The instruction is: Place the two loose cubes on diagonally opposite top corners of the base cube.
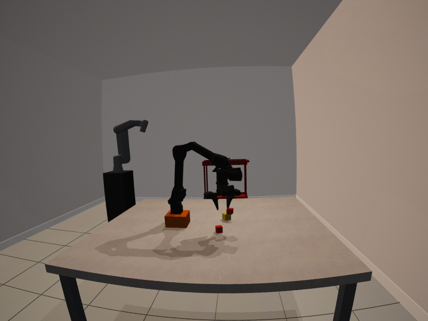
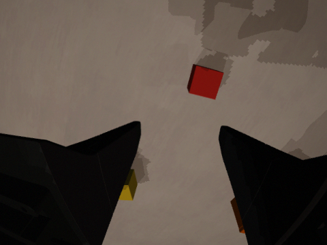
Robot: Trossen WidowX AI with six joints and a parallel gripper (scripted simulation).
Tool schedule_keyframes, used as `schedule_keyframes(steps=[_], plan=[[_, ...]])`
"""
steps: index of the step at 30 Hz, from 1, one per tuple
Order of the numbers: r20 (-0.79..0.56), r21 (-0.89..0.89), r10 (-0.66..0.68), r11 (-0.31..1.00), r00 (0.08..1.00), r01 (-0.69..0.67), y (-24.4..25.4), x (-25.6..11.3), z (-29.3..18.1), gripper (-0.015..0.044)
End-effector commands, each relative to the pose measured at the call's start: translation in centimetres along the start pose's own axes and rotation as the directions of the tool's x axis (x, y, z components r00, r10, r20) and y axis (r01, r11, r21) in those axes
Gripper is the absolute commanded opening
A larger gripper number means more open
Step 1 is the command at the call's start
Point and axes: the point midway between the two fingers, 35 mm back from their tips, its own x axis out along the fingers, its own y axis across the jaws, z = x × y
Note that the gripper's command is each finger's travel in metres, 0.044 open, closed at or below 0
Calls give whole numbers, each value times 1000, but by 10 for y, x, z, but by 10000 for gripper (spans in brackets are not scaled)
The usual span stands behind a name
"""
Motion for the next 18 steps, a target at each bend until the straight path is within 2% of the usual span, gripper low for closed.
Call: schedule_keyframes(steps=[1, 8, 14, 18], plan=[[-1, 159, 2, 987, 1000, -1, -27, -6, 17, 265], [-1, 184, 1, 983, 1000, -1, -31, -5, 19, 265], [-1, 184, 1, 983, 1000, -1, -31, 49, 20, 265], [-1, 184, 1, 983, 1000, -1, -32, 55, 19, 265]])
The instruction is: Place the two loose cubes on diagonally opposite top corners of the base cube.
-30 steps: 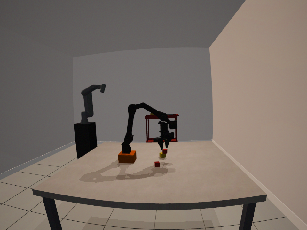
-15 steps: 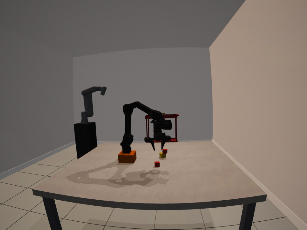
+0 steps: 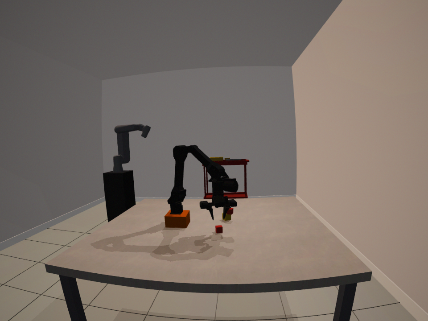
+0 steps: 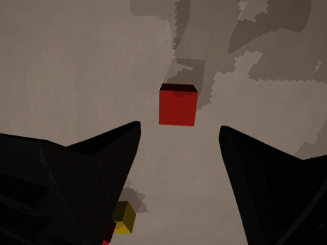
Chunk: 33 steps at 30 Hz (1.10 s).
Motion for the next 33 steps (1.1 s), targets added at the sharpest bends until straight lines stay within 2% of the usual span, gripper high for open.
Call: schedule_keyframes(steps=[1, 32, 33], plan=[[2, 5, 7, 1000, 1000, -7, 0, 9, 1, 265], [2, 5, 7, 1000, 1000, -7, 0, 57, 1, 265], [2, 5, 7, 1000, 1000, -7, 0, 57, 1, 239]])
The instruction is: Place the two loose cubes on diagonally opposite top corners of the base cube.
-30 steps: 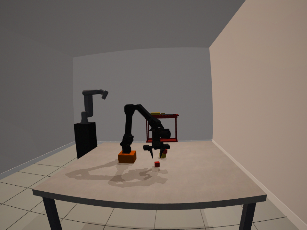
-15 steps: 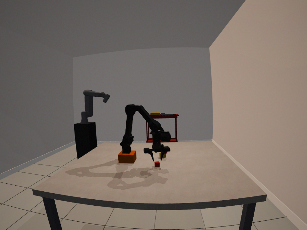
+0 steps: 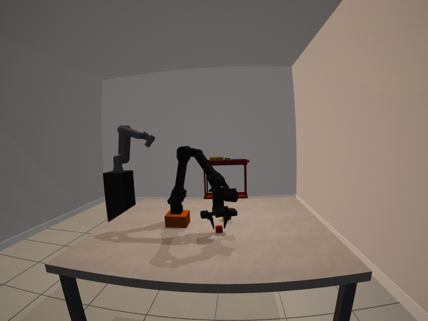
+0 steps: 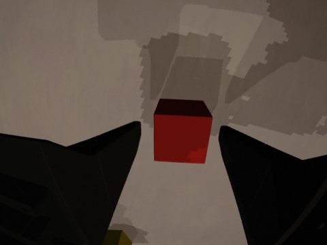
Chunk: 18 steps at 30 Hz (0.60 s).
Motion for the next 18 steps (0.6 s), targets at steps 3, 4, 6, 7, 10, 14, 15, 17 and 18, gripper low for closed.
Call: schedule_keyframes(steps=[3, 4, 6, 7, 10, 14, 15, 17, 18], plan=[[-5, -2, -1, 1000, 1000, 1, -1, 4, -1, 160], [-5, -2, -1, 1000, 1000, 1, -1, 4, -1, 134], [-5, -2, -1, 1000, 1000, 1, -1, 4, -1, 105], [-5, -2, -1, 1000, 1000, 1, -1, 4, -1, 105], [-5, -2, -1, 1000, 1000, 1, 0, 2, -1, 105], [-5, -2, -1, 1000, 1000, 1, 2, -9, 1, 105], [-5, -2, -1, 1000, 1000, 1, 2, -12, 1, 105], [-5, -2, -1, 1000, 1000, 1, 3, -18, 2, 105], [-5, -2, -1, 1000, 1000, 1, 3, -21, 2, 105]])
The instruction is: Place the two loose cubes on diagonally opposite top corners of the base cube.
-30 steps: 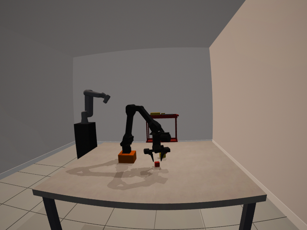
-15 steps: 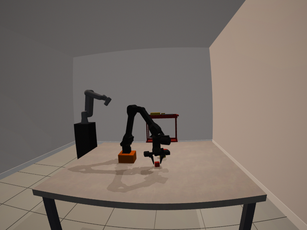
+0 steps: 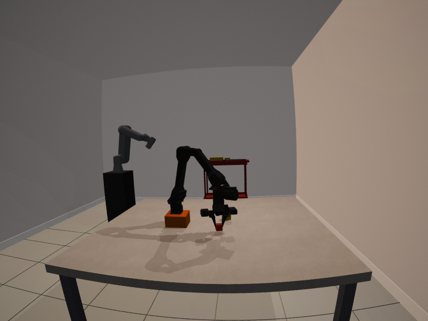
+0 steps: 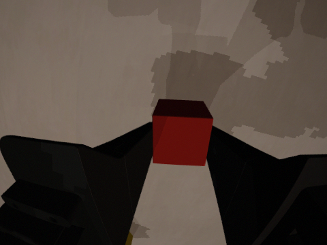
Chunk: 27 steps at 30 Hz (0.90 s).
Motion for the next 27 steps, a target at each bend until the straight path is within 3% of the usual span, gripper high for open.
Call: schedule_keyframes(steps=[1, 27], plan=[[5, -2, 10, 1000, 1000, -10, 3, -15, 2, 105], [4, -2, 10, 1000, 1000, -10, -1, -96, -1, 105]])
